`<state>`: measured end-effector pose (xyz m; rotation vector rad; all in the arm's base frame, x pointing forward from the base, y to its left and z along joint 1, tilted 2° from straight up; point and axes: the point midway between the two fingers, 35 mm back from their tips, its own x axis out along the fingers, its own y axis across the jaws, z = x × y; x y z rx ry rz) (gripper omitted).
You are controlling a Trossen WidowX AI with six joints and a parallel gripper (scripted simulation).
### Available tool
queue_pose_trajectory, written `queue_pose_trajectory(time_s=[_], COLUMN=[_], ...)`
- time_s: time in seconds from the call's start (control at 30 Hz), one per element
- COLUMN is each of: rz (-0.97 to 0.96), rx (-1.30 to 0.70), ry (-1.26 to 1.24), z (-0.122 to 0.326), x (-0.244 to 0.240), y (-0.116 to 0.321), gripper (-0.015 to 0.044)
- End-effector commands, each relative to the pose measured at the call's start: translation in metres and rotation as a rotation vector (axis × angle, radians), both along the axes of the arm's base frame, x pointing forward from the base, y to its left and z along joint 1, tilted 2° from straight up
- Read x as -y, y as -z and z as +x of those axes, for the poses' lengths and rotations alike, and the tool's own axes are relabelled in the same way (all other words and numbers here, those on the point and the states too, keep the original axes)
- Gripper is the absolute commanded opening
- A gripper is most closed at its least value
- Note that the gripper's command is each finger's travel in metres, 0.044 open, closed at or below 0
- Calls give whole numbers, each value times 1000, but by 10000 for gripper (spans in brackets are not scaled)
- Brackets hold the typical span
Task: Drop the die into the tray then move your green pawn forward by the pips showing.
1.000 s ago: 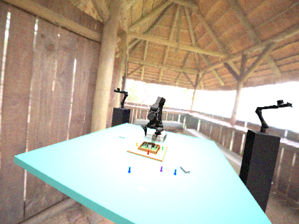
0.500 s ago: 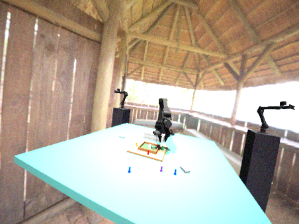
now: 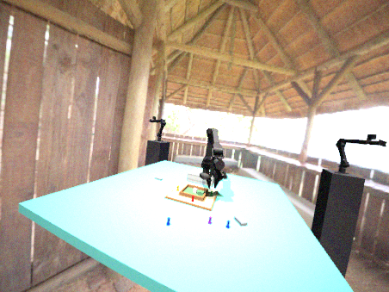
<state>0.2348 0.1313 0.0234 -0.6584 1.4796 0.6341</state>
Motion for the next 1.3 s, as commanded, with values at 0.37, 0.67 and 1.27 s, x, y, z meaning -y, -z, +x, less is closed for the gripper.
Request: queue_pose_trajectory(time_s=[0.37,0.67,1.27], rz=[0,-1,-1], rx=[-2,-2,-2], ry=[-6,-6,-6], z=[0,-1,-1], x=[0,1,1], y=[24,38,42], gripper=[200,200,9])
